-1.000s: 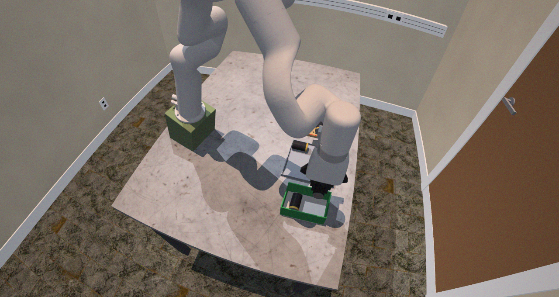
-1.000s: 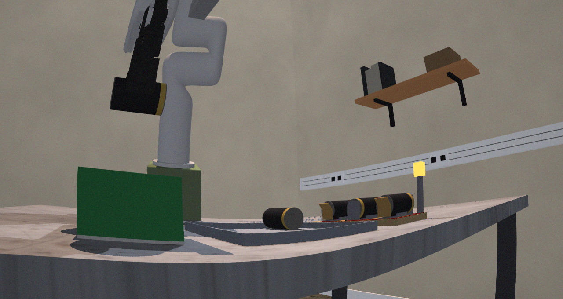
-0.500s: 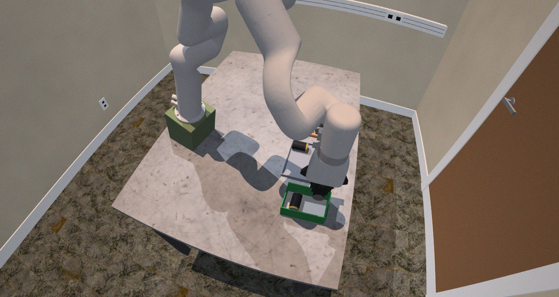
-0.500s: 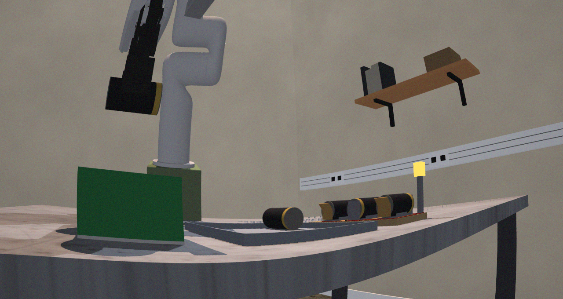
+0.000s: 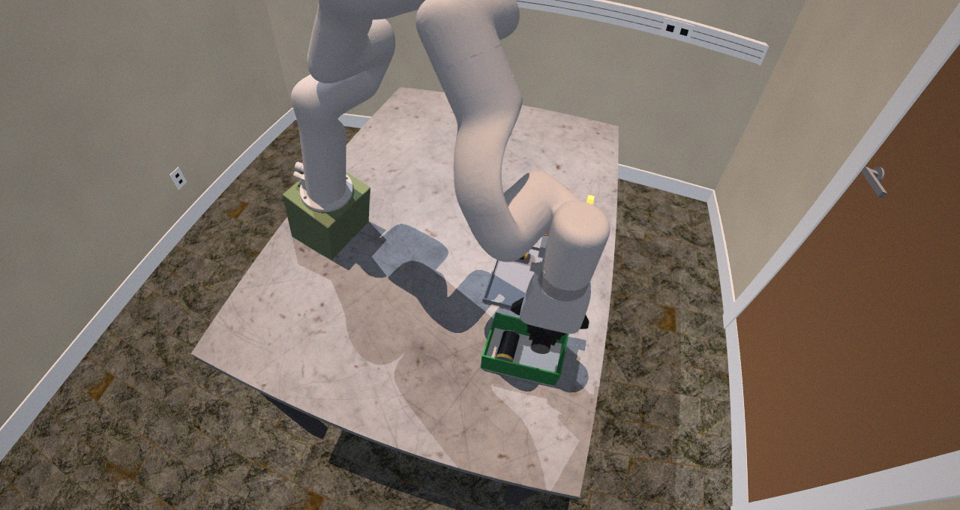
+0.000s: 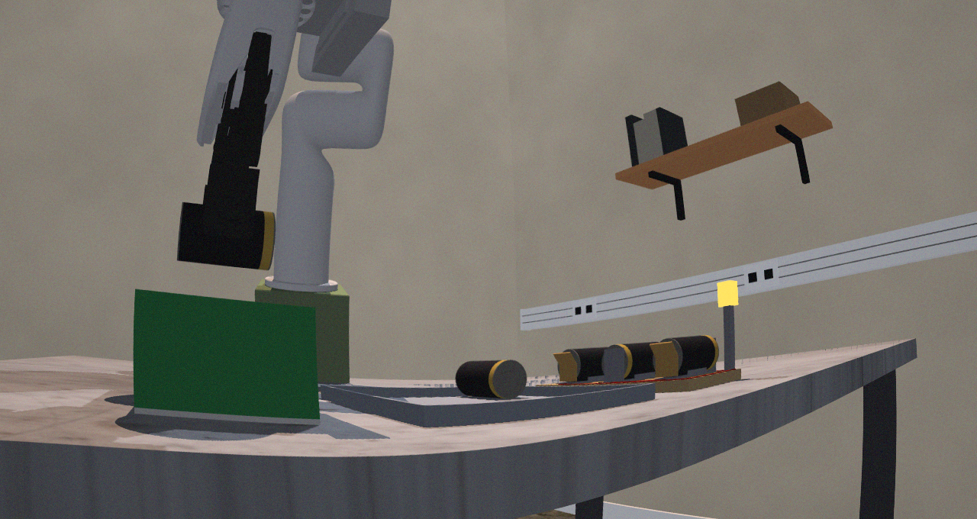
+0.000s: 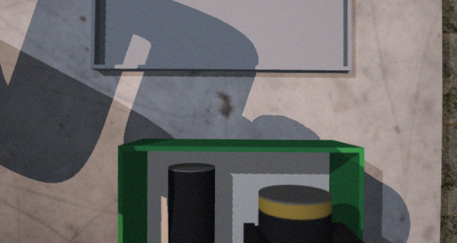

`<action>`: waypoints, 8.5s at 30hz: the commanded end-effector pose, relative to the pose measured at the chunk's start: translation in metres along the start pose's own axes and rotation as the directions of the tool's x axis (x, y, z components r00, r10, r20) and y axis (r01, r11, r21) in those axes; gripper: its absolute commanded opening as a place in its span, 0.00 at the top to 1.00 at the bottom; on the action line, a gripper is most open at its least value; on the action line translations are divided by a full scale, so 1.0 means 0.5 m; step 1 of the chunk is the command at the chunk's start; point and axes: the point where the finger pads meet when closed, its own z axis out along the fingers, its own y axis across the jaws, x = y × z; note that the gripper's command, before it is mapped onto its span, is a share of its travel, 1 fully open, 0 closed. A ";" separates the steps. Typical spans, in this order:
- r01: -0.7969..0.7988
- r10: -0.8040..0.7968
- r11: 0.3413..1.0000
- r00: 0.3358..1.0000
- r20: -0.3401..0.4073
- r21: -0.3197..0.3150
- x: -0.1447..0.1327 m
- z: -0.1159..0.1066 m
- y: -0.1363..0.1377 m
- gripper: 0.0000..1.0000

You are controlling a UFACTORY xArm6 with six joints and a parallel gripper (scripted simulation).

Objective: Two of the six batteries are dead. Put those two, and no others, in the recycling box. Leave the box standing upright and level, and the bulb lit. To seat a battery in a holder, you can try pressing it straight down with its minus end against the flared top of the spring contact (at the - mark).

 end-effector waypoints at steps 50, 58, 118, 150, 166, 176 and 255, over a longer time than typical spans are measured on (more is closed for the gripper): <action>0.000 0.000 1.000 1.000 0.003 -0.010 -0.005 0.141 0.016 0.72; 0.000 0.000 1.000 1.000 0.003 -0.010 -0.005 0.158 0.016 0.72; 0.000 0.000 1.000 1.000 0.003 -0.010 -0.005 -0.003 0.015 0.49; 0.000 0.000 1.000 1.000 0.003 -0.010 -0.005 -0.087 0.014 0.49; 0.000 0.000 1.000 1.000 0.003 -0.010 -0.005 -0.087 0.014 0.49; 0.000 0.000 1.000 1.000 0.003 -0.010 -0.005 -0.087 0.014 0.49; 0.000 0.000 1.000 1.000 0.003 -0.010 -0.005 -0.087 0.014 0.49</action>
